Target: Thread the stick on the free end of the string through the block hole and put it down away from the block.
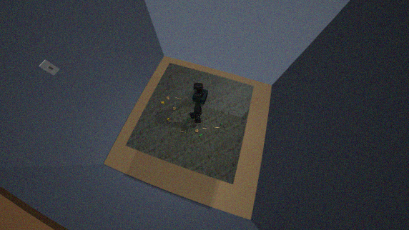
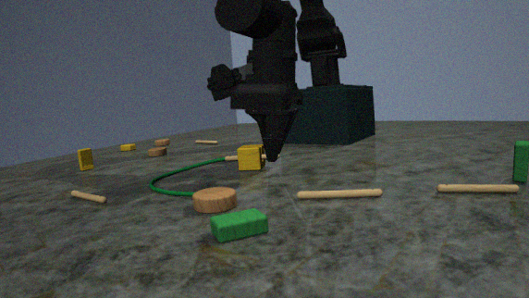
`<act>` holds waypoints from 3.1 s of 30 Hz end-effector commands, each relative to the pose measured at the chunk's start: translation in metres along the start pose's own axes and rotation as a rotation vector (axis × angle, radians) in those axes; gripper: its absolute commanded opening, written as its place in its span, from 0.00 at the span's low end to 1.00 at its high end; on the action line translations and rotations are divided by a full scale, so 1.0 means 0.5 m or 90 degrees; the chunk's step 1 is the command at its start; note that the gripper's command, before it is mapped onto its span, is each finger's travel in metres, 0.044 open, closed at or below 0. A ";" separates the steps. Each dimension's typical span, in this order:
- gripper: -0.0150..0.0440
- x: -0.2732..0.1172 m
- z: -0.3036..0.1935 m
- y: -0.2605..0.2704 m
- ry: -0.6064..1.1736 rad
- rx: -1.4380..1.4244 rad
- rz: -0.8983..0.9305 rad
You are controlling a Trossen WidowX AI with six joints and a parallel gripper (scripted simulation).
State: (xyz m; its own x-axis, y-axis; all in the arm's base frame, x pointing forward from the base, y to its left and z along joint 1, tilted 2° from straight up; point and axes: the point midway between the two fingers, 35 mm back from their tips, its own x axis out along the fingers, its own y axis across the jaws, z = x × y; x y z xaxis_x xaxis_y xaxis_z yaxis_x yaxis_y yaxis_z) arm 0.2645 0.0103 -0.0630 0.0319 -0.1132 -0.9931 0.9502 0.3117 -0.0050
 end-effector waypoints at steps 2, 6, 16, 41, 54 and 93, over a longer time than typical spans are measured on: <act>0.25 -0.001 -0.007 0.001 -0.005 0.001 0.001; 0.25 -0.002 -0.018 0.001 -0.005 0.001 0.000; 0.25 -0.005 -0.046 0.000 -0.004 0.001 0.001; 0.25 -0.011 -0.112 -0.001 -0.001 0.000 0.005; 0.25 -0.013 -0.143 -0.002 0.000 0.001 0.008; 0.25 0.002 -0.208 -0.003 0.001 -0.002 0.004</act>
State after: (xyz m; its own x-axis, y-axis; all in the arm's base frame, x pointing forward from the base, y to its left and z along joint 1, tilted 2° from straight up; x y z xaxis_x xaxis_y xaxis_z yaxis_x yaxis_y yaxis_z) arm 0.2308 0.1053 -0.0749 0.0372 -0.1188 -0.9922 0.9487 0.3163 -0.0023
